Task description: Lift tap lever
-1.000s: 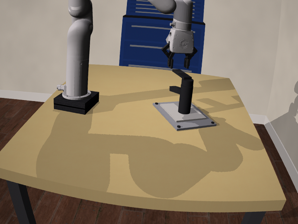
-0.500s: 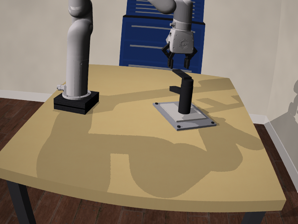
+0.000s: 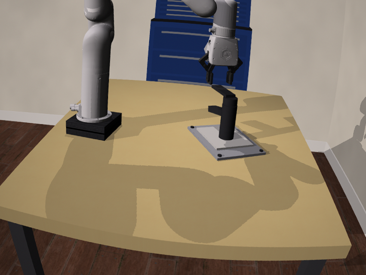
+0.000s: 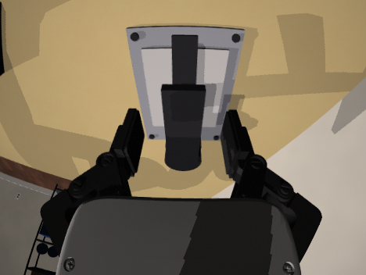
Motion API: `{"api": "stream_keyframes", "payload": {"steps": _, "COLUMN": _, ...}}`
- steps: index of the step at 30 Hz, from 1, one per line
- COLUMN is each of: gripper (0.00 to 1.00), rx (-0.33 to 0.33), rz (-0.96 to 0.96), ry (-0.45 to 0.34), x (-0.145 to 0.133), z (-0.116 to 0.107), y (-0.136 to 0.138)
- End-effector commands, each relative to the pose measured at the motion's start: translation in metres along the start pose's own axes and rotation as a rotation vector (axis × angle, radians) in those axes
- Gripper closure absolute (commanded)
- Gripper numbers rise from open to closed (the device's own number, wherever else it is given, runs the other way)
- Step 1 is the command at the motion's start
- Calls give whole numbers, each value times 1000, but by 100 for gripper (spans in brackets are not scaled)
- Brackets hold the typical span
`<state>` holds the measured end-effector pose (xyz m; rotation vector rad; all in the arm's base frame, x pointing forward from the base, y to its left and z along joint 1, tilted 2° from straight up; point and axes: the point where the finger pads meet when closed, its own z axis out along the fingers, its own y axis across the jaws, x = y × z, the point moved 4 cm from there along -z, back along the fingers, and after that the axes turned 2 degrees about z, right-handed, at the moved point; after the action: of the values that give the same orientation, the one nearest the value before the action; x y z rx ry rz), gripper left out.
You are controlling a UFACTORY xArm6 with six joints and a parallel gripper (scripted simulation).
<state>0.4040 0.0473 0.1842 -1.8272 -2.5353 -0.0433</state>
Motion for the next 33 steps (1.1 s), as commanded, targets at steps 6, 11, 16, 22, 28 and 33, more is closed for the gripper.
{"api": "stream_keyframes", "payload": {"steps": 6, "gripper": 27, "rx": -4, "rz": 0, "ry": -1, "x": 0, "z": -2, "y": 1}}
{"api": "stream_keyframes", "payload": {"steps": 11, "gripper": 27, "rx": -4, "rz": 0, "ry": -1, "x": 0, "z": -2, "y": 1}}
{"api": "stream_keyframes", "payload": {"steps": 16, "gripper": 27, "rx": -4, "rz": 0, "ry": -1, "x": 0, "z": -2, "y": 1}}
{"api": "stream_keyframes", "payload": {"steps": 22, "gripper": 27, "rx": -4, "rz": 0, "ry": -1, "x": 0, "z": -1, "y": 1}}
{"api": "stream_keyframes", "payload": {"steps": 28, "gripper": 27, "rx": -4, "rz": 0, "ry": -1, "x": 0, "z": 0, "y": 1}}
{"api": "stream_keyframes", "payload": {"steps": 33, "gripper": 27, "rx": -4, "rz": 0, "ry": -1, "x": 0, "z": 2, "y": 1}}
